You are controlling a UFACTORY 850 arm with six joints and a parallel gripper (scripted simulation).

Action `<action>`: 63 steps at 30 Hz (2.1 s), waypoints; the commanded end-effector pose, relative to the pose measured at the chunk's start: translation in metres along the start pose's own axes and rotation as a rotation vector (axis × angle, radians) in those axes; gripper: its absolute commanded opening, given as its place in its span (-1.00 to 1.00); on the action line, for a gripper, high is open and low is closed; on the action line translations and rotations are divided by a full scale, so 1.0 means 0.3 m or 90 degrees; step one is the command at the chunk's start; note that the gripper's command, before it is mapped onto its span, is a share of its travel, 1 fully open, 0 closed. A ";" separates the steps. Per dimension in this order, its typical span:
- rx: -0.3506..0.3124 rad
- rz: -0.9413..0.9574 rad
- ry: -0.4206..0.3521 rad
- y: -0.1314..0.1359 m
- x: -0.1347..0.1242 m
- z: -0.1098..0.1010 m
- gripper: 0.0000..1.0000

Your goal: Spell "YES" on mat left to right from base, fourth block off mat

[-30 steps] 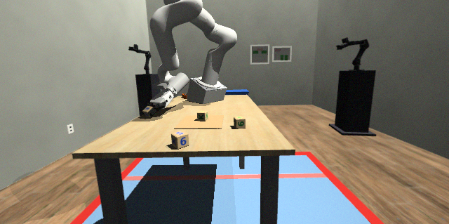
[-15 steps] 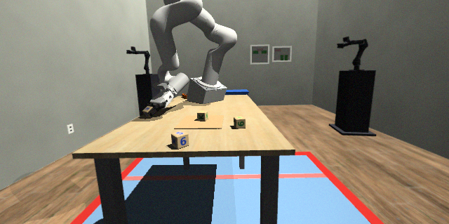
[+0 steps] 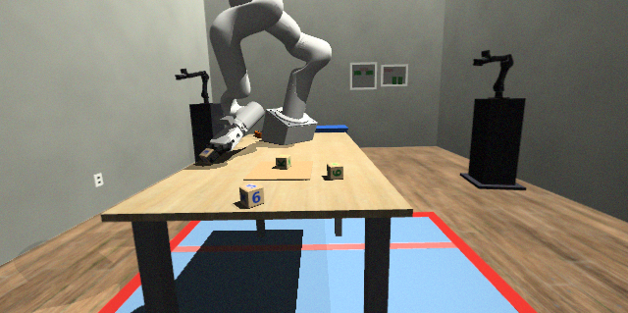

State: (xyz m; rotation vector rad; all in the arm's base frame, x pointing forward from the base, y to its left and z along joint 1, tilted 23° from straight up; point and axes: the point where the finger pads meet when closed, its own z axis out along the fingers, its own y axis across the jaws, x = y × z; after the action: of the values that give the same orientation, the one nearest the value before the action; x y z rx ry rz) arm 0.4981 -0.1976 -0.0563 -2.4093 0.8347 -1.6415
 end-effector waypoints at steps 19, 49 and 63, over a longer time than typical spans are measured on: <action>0.000 0.000 0.001 0.000 0.002 0.000 0.24; 0.000 0.000 0.001 0.000 0.002 0.000 0.24; 0.000 0.000 0.001 0.000 0.007 -0.003 0.24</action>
State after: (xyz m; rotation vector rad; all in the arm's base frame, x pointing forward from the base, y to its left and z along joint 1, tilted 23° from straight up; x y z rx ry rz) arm 0.4980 -0.1976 -0.0560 -2.4093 0.8347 -1.6413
